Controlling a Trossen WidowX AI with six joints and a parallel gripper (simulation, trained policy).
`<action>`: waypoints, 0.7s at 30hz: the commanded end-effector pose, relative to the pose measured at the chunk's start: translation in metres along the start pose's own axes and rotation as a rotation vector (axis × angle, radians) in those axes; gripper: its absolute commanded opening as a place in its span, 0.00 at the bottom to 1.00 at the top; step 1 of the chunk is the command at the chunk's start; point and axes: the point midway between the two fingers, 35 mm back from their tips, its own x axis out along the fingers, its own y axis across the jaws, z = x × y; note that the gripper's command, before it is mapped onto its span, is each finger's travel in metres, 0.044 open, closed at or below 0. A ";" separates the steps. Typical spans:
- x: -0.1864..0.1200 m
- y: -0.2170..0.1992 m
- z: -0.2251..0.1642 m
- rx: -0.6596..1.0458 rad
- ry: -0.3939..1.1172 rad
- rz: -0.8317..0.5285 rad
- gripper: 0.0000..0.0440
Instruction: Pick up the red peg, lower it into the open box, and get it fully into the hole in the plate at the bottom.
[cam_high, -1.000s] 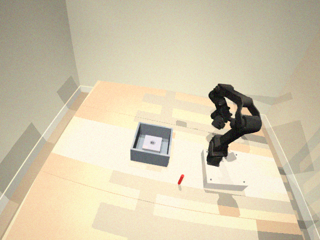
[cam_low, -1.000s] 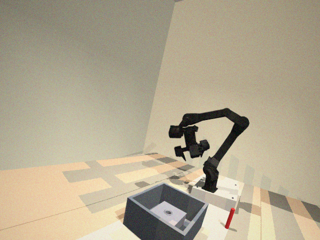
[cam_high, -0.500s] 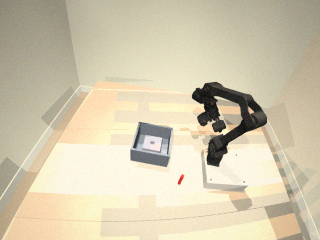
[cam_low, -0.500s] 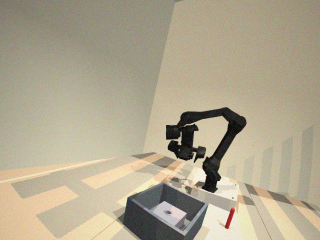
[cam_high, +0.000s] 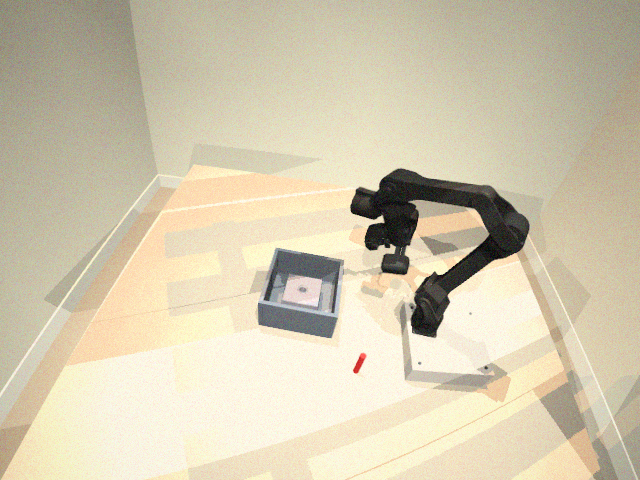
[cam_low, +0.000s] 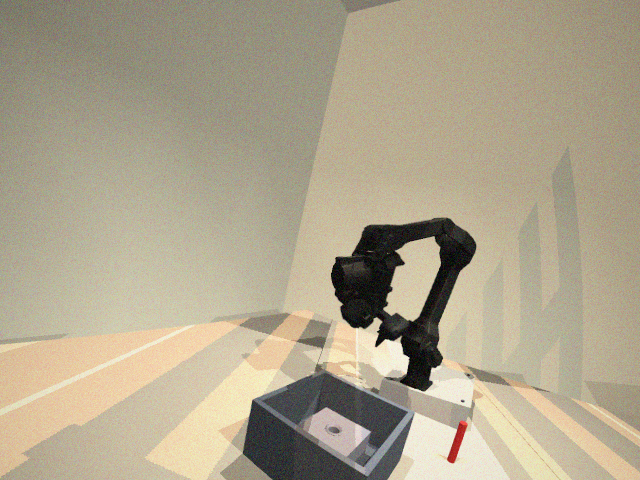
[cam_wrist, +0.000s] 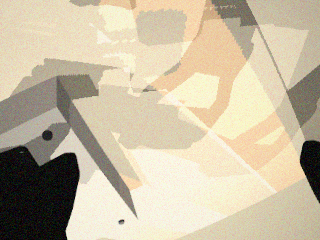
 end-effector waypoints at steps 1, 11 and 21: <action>-0.009 0.015 0.012 0.099 -0.036 0.006 1.00; -0.035 0.067 0.038 0.322 -0.129 0.056 1.00; -0.056 0.130 0.044 0.467 -0.163 0.140 1.00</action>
